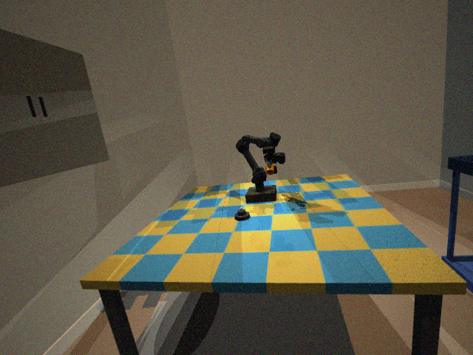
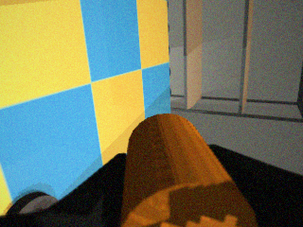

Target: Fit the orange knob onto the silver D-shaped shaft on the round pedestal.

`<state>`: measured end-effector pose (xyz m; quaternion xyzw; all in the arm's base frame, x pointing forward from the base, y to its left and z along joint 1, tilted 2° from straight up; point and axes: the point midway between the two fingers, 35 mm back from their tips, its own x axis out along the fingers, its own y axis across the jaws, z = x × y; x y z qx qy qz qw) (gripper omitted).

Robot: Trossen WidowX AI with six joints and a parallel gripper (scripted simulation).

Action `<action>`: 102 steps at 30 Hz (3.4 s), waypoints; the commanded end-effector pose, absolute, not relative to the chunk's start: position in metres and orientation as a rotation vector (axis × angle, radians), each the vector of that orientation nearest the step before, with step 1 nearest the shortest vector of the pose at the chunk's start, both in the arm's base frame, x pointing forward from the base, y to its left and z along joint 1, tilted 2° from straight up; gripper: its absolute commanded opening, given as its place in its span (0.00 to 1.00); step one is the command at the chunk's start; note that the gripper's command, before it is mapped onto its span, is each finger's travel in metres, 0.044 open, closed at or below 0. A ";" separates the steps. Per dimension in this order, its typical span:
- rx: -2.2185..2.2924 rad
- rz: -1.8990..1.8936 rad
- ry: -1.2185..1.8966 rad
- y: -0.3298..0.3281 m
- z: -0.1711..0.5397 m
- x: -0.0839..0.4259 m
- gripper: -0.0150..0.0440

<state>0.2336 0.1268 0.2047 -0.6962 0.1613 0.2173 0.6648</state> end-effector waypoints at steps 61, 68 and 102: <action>-1.384 1.085 0.983 0.128 0.143 0.257 0.25; -1.332 1.187 1.091 0.128 0.131 0.261 0.25; -1.283 1.267 1.165 0.131 -0.011 0.277 0.25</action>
